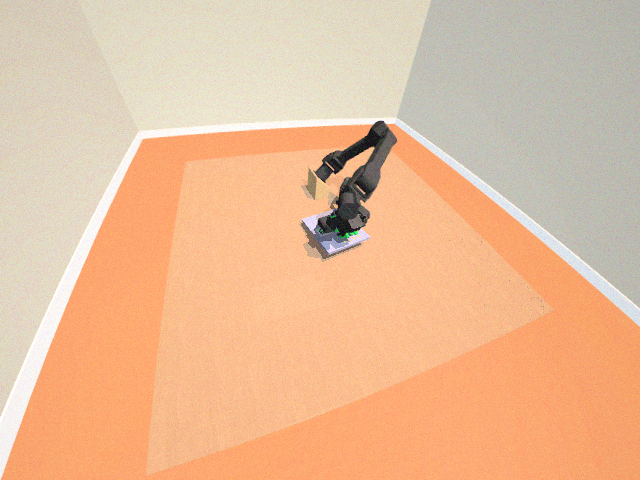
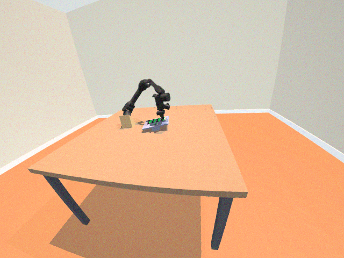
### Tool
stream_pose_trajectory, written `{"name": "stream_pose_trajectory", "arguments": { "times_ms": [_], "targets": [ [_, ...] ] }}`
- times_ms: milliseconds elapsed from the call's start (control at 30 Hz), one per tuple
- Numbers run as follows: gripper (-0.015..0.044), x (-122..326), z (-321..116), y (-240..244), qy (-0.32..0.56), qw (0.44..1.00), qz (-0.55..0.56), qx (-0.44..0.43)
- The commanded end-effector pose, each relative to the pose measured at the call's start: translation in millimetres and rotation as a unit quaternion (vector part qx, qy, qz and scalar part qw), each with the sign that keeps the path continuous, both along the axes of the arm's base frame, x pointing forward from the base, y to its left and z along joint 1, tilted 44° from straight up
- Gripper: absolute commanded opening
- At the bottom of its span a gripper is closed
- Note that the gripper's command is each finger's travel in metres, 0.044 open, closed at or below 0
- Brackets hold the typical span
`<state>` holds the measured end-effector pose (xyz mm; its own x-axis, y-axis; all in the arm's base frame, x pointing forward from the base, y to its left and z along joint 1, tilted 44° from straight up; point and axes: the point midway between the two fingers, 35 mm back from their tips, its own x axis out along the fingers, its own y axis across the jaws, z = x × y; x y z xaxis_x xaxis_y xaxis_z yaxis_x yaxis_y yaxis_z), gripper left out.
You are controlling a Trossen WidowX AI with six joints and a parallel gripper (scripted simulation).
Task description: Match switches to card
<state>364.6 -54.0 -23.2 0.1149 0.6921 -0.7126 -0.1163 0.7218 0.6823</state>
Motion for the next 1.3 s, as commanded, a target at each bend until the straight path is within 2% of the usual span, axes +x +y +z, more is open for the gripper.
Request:
{"name": "stream_pose_trajectory", "arguments": {
  "times_ms": [0,733,900,1067,1267],
  "targets": [
    [0.0,0.3,-1.4,1.5,0.001,1.0,-0.001,0.002],
    [0.0,0.7,-3.5,3.6,0.001,1.0,-0.001,0.003],
    [0.0,-8.7,40.0,-40.5,-0.007,1.0,-0.01,0.002],
    [0.0,-9.6,42.6,-42.9,-0.007,1.0,-0.01,0.003],
    [0.0,-47.5,35.3,-42.6,-0.006,1.0,-0.01,0.002]
  ]
}}
